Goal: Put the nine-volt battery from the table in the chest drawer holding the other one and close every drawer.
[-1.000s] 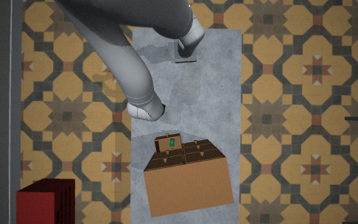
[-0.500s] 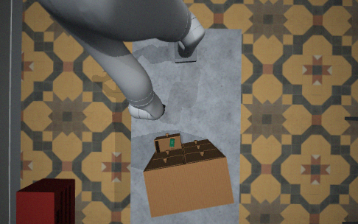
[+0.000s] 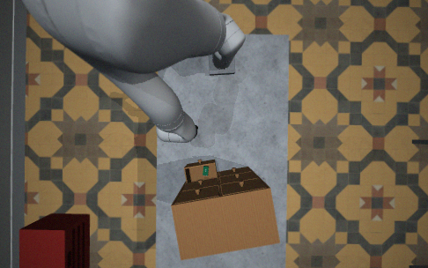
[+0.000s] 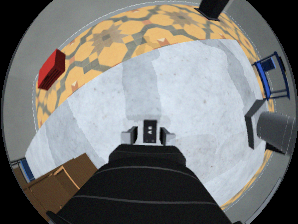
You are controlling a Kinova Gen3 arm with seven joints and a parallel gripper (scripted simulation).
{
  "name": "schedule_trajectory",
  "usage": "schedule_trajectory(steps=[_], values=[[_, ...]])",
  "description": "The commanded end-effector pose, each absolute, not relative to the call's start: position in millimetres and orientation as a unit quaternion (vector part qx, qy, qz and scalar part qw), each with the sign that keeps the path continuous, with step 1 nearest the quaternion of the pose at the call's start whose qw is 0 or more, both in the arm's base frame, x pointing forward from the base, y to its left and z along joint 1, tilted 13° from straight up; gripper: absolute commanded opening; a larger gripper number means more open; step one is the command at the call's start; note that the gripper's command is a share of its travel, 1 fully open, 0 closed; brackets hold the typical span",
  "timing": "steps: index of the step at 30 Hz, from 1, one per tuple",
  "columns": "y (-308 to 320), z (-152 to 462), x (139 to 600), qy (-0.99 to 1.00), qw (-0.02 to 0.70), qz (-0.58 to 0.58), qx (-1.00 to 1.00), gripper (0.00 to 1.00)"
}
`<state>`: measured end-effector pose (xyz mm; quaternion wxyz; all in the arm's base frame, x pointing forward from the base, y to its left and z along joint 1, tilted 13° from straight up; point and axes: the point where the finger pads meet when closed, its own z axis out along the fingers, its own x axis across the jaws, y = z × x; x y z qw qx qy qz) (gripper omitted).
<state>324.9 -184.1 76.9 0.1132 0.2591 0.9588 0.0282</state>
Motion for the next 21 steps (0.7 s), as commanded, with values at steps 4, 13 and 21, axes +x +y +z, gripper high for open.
schedule_trajectory(steps=[4, 13, 21], values=[[-180.2, 69.0, 326.5, 0.96, 0.11, 0.03, 0.255, 0.81], [-180.2, 65.2, 327.4, 0.96, 0.11, 0.03, 0.256, 0.81], [-180.2, 64.3, 327.6, 0.96, 0.11, 0.03, 0.255, 0.81]])
